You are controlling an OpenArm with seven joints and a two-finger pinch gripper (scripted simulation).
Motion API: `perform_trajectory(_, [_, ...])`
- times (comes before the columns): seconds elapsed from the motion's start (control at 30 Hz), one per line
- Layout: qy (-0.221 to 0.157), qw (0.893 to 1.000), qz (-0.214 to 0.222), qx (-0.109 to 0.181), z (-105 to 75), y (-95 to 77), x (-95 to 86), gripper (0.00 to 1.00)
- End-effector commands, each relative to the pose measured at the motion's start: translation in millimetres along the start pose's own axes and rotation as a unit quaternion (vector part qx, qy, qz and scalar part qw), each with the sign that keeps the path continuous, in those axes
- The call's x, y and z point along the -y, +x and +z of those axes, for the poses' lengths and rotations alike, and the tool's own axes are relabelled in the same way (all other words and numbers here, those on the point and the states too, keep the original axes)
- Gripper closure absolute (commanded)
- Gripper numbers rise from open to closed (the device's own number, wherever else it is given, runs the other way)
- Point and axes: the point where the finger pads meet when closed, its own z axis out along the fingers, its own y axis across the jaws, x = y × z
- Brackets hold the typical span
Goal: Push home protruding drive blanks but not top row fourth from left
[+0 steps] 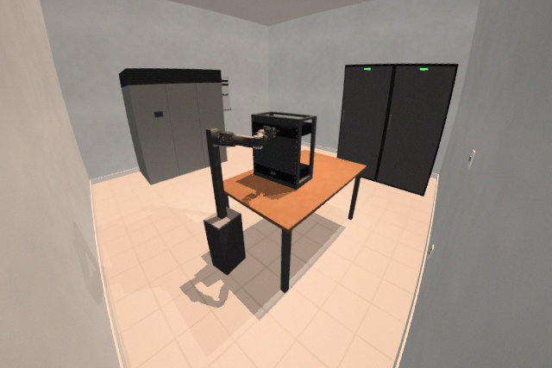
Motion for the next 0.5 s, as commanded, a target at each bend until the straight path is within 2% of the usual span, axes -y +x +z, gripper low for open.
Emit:
perform_trajectory(0.0, [-0.003,1.000,0.000,-0.002,0.2,0.9,-3.1,1.00])
perform_trajectory(0.47, [-0.002,1.000,0.000,-0.001,3.4,0.3,-2.9,1.00])
